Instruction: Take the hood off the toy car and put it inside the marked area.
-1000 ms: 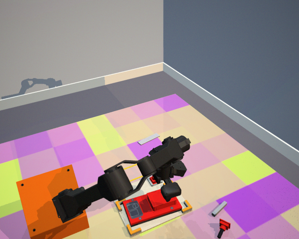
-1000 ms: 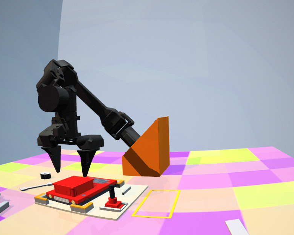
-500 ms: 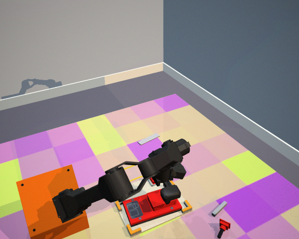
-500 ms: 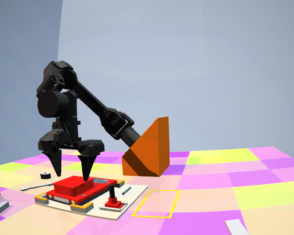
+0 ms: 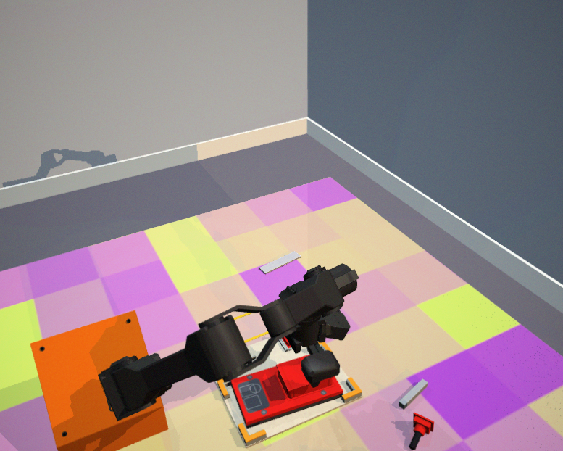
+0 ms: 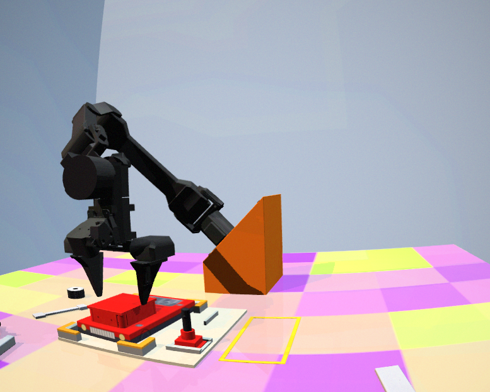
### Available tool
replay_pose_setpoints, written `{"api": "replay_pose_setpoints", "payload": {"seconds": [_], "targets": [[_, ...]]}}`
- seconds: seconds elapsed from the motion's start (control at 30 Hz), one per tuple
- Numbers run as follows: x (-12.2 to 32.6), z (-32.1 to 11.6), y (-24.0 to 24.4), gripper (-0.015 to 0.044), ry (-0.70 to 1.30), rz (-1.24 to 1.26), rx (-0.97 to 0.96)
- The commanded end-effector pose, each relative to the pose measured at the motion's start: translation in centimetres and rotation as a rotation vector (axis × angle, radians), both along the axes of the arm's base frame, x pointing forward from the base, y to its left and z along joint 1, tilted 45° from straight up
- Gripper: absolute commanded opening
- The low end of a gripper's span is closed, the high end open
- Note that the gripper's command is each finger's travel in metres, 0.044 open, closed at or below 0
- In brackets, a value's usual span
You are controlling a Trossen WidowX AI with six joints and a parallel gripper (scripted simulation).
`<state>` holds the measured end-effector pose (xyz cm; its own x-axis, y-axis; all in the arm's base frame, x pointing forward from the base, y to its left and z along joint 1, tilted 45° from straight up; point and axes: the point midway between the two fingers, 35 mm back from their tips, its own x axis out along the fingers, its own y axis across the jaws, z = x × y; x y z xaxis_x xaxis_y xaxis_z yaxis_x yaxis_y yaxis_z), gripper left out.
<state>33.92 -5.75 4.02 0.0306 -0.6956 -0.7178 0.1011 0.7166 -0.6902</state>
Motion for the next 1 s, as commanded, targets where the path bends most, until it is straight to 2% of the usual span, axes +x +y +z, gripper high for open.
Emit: {"api": "replay_pose_setpoints", "payload": {"seconds": [0.0,0.97], "targets": [[-0.2,-0.4,-0.2,0.0440,0.011,0.002,-0.005],[-0.2,-1.4,-1.2,0.0440,0.011,0.002,-0.006]]}}
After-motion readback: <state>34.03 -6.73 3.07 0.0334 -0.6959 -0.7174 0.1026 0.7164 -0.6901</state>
